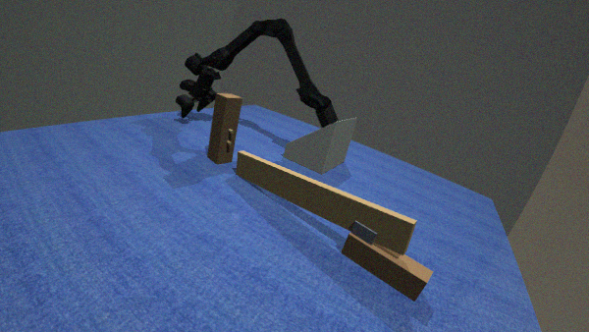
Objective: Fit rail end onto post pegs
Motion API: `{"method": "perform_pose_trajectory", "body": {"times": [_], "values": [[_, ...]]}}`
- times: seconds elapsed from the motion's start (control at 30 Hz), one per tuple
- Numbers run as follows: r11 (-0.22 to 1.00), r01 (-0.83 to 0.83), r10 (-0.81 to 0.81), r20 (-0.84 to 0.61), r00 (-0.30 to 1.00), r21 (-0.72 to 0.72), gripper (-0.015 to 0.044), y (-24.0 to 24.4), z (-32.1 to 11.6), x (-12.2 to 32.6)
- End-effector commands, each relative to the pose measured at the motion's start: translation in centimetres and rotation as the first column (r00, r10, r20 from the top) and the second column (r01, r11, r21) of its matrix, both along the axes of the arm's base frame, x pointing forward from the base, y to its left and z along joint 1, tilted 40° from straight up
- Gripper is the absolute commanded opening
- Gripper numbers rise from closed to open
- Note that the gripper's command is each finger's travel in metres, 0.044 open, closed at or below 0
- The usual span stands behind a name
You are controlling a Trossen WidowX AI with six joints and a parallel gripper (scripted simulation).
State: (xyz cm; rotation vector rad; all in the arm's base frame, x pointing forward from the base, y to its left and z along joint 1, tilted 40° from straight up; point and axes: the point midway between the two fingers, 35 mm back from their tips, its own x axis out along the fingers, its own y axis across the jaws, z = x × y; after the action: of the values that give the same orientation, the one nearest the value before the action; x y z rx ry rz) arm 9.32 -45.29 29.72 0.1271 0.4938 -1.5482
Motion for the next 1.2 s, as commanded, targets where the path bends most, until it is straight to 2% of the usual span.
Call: {"method": "perform_pose_trajectory", "body": {"times": [0.0,0.17,0.33,0.47,0.67,0.8,1.0,1.07,1.17], "values": [[0.985,-0.156,0.163,-0.097,0.982,0.069,0.0440,1.9,-2.3,6.0],[0.922,-0.333,0.373,-0.226,0.900,0.196,0.0440,5.5,-6.3,13.3],[0.817,-0.474,0.571,-0.344,0.745,0.330,0.0440,10.7,-10.4,19.6],[0.707,-0.555,0.707,-0.427,0.563,0.439,0.0440,15.9,-13.6,23.6],[0.525,-0.608,0.830,-0.515,0.212,0.595,0.0440,24.7,-18.1,27.6],[0.418,-0.605,0.843,-0.537,-0.018,0.677,0.0440,30.3,-20.1,28.1],[0.318,-0.456,0.742,-0.518,-0.426,0.831,0.0440,35.8,-23.9,26.0],[0.298,-0.381,0.668,-0.476,-0.572,0.875,0.0440,37.5,-25.0,24.9],[0.303,-0.175,0.425,-0.297,-0.855,0.937,0.0440,40.9,-27.0,21.9]]}}
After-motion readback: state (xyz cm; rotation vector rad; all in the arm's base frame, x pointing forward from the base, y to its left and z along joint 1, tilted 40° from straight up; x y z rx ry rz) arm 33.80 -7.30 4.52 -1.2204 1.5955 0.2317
